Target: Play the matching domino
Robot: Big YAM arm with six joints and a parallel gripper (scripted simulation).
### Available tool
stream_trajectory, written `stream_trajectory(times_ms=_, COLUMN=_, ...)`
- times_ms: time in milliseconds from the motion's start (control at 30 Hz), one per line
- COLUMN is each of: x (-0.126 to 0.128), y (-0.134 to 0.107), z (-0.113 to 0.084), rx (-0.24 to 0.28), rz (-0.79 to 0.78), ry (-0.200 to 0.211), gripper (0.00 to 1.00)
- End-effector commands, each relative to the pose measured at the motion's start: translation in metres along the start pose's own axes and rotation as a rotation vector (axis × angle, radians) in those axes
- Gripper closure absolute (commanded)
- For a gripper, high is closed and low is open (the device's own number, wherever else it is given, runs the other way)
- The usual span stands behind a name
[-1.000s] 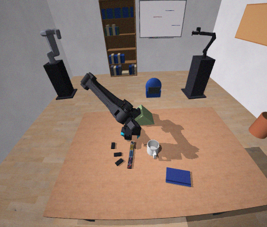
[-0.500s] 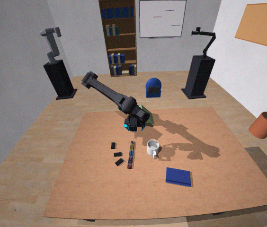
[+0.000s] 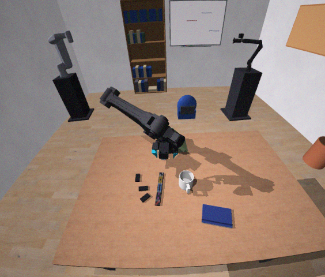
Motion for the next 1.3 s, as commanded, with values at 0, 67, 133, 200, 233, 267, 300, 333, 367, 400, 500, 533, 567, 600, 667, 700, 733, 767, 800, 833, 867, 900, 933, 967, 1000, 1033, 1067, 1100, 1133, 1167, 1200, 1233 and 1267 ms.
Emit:
stream_trajectory(times_ms=0, x=0.006, y=0.01, z=-0.024, rx=-0.036, rz=0.029, ry=0.033, gripper=0.07)
stream_trajectory(times_ms=67, x=0.006, y=0.01, z=-0.024, rx=-0.036, rz=0.029, ry=0.033, gripper=0.07)
stream_trajectory(times_ms=133, x=0.001, y=0.001, z=-0.004, rx=-0.007, rz=0.005, ry=0.007, gripper=0.07)
stream_trajectory(times_ms=200, x=0.001, y=0.001, z=-0.004, rx=-0.007, rz=0.005, ry=0.007, gripper=0.07)
stream_trajectory(times_ms=233, x=0.001, y=0.001, z=-0.004, rx=-0.007, rz=0.005, ry=0.007, gripper=0.07)
stream_trajectory(times_ms=267, x=0.001, y=0.001, z=-0.004, rx=-0.007, rz=0.005, ry=0.007, gripper=0.07)
stream_trajectory(times_ms=300, x=0.001, y=0.001, z=-0.004, rx=-0.007, rz=0.005, ry=0.007, gripper=0.07)
stream_trajectory(times_ms=333, x=0.001, y=0.001, z=-0.004, rx=-0.007, rz=0.005, ry=0.007, gripper=0.07)
stream_trajectory(times_ms=367, x=0.001, y=0.001, z=-0.004, rx=-0.007, rz=0.005, ry=0.007, gripper=0.07)
stream_trajectory(times_ms=400, x=0.001, y=0.001, z=-0.004, rx=-0.007, rz=0.005, ry=0.007, gripper=0.07)
stream_trajectory(times_ms=500, x=0.001, y=0.001, z=-0.004, rx=-0.007, rz=0.005, ry=0.007, gripper=0.07)
stream_trajectory(times_ms=533, x=0.001, y=0.001, z=-0.004, rx=-0.007, rz=0.005, ry=0.007, gripper=0.07)
stream_trajectory(times_ms=567, x=0.001, y=0.001, z=-0.004, rx=-0.007, rz=0.005, ry=0.007, gripper=0.07)
stream_trajectory(times_ms=600, x=0.001, y=0.001, z=-0.004, rx=-0.007, rz=0.005, ry=0.007, gripper=0.07)
stream_trajectory(times_ms=667, x=0.0, y=0.0, z=-0.003, rx=-0.005, rz=0.005, ry=0.003, gripper=0.07)
stream_trajectory(times_ms=700, x=0.0, y=0.0, z=-0.003, rx=-0.005, rz=0.005, ry=0.003, gripper=0.07)
stream_trajectory(times_ms=733, x=0.0, y=0.0, z=-0.003, rx=-0.005, rz=0.005, ry=0.003, gripper=0.07)
stream_trajectory(times_ms=767, x=0.0, y=0.0, z=-0.003, rx=-0.005, rz=0.005, ry=0.003, gripper=0.07)
stream_trajectory(times_ms=800, x=0.0, y=0.0, z=-0.003, rx=-0.005, rz=0.005, ry=0.003, gripper=0.07)
stream_trajectory(times_ms=833, x=0.0, y=0.0, z=-0.003, rx=-0.005, rz=0.005, ry=0.003, gripper=0.07)
stream_trajectory(times_ms=867, x=0.0, y=0.0, z=-0.003, rx=-0.005, rz=0.005, ry=0.003, gripper=0.07)
stream_trajectory(times_ms=900, x=0.0, y=0.0, z=-0.003, rx=-0.005, rz=0.005, ry=0.003, gripper=0.07)
stream_trajectory(times_ms=933, x=0.0, y=0.0, z=-0.003, rx=-0.005, rz=0.005, ry=0.003, gripper=0.07)
stream_trajectory(times_ms=967, x=0.0, y=0.0, z=-0.003, rx=-0.005, rz=0.005, ry=0.003, gripper=0.07)
stream_trajectory(times_ms=1000, x=0.0, y=0.0, z=-0.003, rx=-0.005, rz=0.005, ry=0.003, gripper=0.07)
stream_trajectory(times_ms=1033, x=0.0, y=0.0, z=-0.003, rx=-0.005, rz=0.005, ry=0.003, gripper=0.07)
stream_trajectory(times_ms=1067, x=0.0, y=0.0, z=-0.003, rx=-0.005, rz=0.005, ry=0.003, gripper=0.07)
stream_trajectory(times_ms=1100, x=0.0, y=0.0, z=-0.003, rx=-0.005, rz=0.005, ry=0.003, gripper=0.07)
stream_trajectory(times_ms=1133, x=0.0, y=0.0, z=-0.003, rx=-0.005, rz=0.005, ry=0.003, gripper=0.07)
stream_trajectory(times_ms=1167, x=0.0, y=0.0, z=-0.003, rx=-0.005, rz=0.005, ry=0.003, gripper=0.07)
stream_trajectory(times_ms=1200, x=0.0, y=0.0, z=-0.003, rx=-0.005, rz=0.005, ry=0.003, gripper=0.07)
stream_trajectory(times_ms=1233, x=0.0, y=0.0, z=-0.003, rx=-0.005, rz=0.005, ry=0.003, gripper=0.07)
stream_trajectory(times_ms=1267, x=0.0, y=0.0, z=-0.003, rx=-0.005, rz=0.005, ry=0.003, gripper=0.07)
Point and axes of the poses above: the point where the finger pads meet when closed, its own z axis out along the fingers, its own x axis across the jaws, y = z × x, the point moved 9 cm from there along -z, back along the fingers, and after that the axes turned 7 degrees about z, right-handed, at the moved point
